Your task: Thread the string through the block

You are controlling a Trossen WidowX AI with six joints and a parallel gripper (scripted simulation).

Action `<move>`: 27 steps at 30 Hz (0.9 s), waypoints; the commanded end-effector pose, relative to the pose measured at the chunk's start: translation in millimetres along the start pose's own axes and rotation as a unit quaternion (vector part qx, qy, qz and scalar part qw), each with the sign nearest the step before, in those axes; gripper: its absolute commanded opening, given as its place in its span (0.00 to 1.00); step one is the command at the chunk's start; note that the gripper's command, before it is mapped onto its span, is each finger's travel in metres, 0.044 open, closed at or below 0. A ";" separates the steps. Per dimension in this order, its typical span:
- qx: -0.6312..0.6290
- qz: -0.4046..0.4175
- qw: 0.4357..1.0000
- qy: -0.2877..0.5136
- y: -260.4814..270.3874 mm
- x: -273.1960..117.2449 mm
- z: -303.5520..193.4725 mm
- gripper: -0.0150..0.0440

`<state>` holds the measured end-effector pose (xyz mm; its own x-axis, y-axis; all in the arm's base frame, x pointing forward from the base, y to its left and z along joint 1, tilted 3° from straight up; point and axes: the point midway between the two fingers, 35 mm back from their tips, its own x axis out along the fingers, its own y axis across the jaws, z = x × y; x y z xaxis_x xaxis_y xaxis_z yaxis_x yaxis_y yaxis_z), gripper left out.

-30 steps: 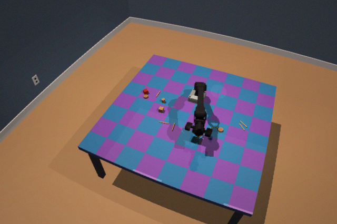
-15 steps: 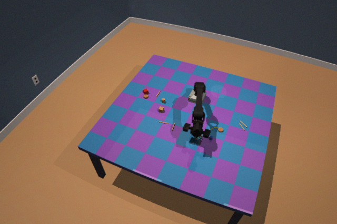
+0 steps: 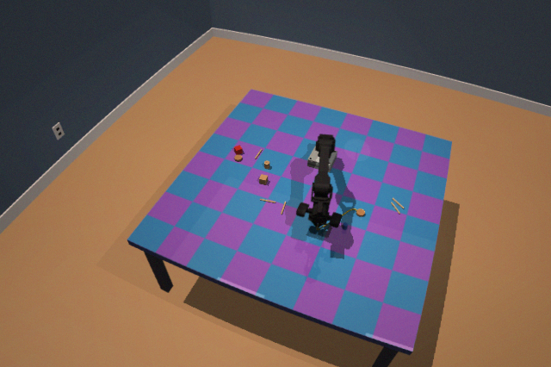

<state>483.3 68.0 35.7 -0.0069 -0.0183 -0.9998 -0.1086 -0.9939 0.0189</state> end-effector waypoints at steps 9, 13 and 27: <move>-0.003 0.002 1.000 0.006 7.8 7.1 -0.8 0.25; -0.003 0.002 1.000 0.006 10.7 10.9 0.3 0.25; -0.003 0.003 1.000 0.006 20.8 24.1 5.4 0.25</move>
<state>478.3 50.9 15.3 0.0079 -0.0177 -0.9998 -0.1083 -0.9940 0.0167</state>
